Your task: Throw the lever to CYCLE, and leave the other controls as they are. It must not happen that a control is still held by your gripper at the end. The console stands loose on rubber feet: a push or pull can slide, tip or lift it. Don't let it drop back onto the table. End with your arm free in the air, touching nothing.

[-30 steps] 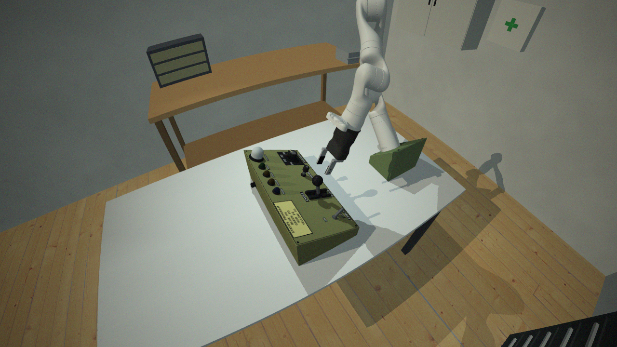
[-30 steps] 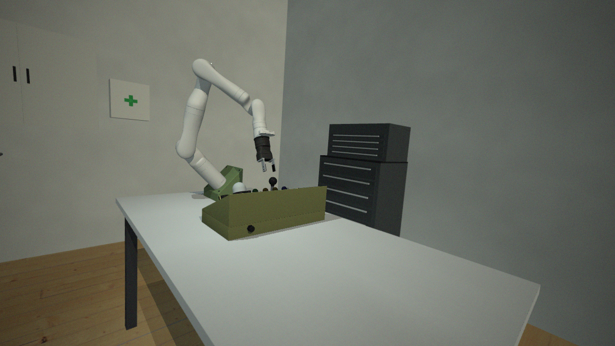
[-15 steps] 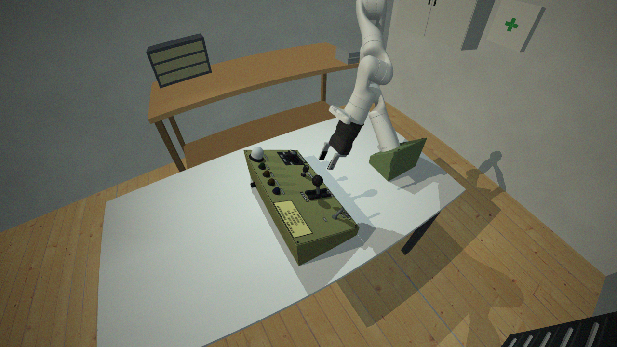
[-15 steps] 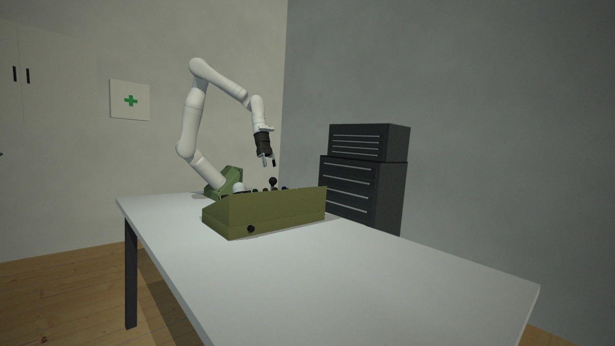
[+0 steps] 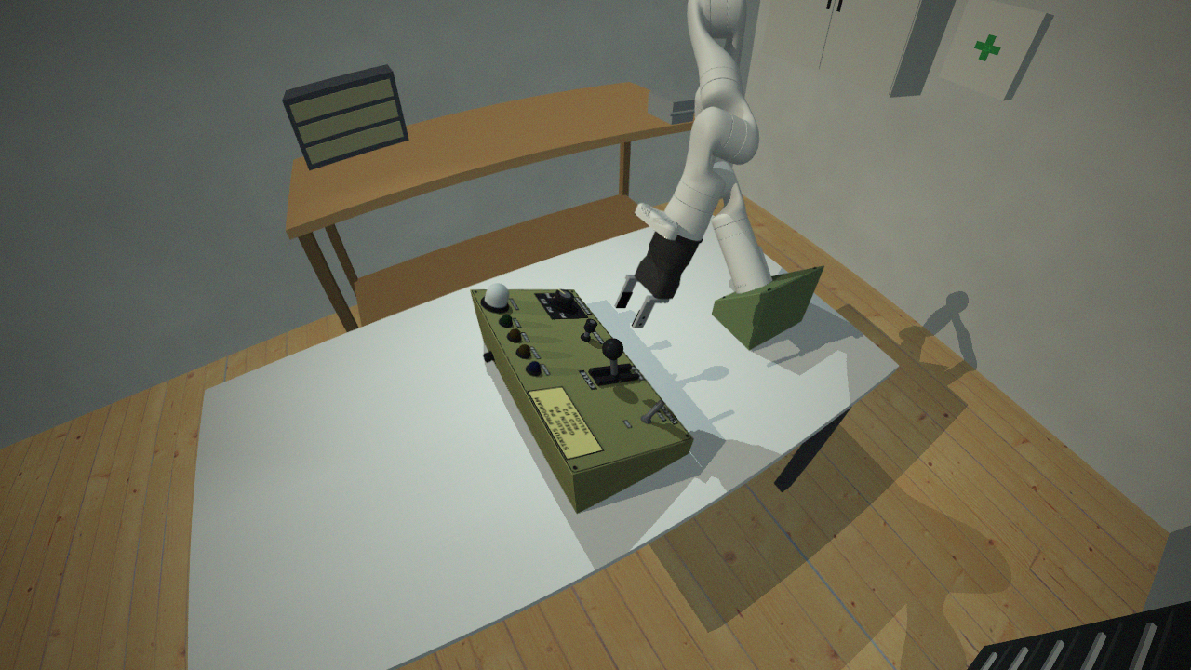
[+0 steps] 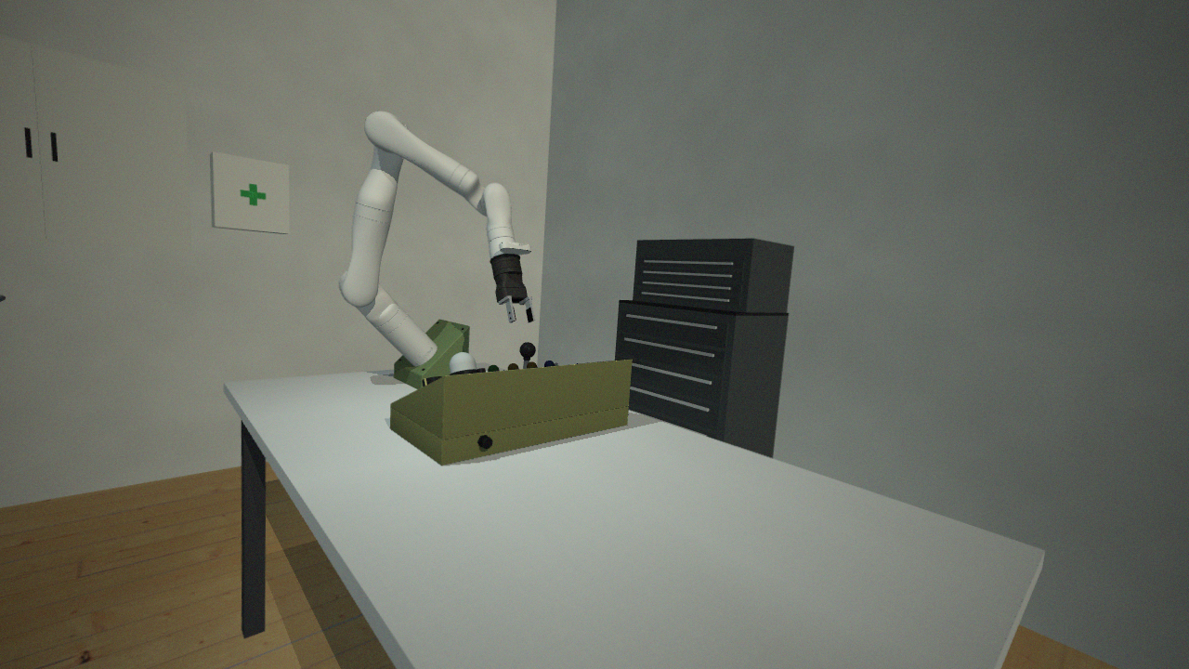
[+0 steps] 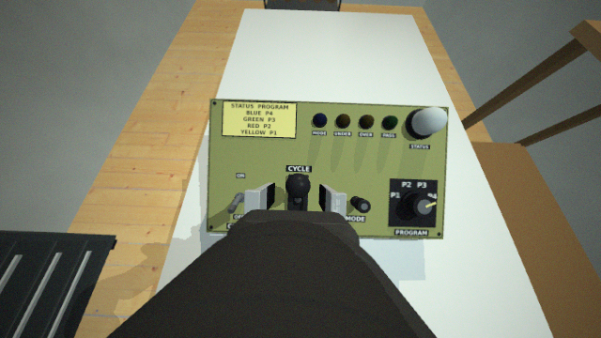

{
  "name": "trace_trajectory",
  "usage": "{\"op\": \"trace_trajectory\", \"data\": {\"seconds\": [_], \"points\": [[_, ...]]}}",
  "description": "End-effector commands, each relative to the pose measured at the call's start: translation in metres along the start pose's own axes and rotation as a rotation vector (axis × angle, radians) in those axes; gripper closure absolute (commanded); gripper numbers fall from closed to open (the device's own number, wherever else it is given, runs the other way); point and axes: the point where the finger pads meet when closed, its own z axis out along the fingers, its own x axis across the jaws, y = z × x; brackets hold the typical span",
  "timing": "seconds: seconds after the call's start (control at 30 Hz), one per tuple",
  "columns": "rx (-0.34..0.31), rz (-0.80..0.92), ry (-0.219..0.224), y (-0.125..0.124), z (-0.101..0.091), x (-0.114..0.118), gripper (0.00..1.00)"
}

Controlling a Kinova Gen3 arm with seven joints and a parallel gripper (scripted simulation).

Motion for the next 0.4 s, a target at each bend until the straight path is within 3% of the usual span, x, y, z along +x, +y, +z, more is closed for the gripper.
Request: {"op": "trace_trajectory", "data": {"seconds": [0.0,0.37], "points": [[0.001,0.000,-0.001,-0.0005,-0.0006,-0.0004,0.00],[0.001,0.000,-0.001,-0.0005,-0.0006,-0.0004,0.00]]}}
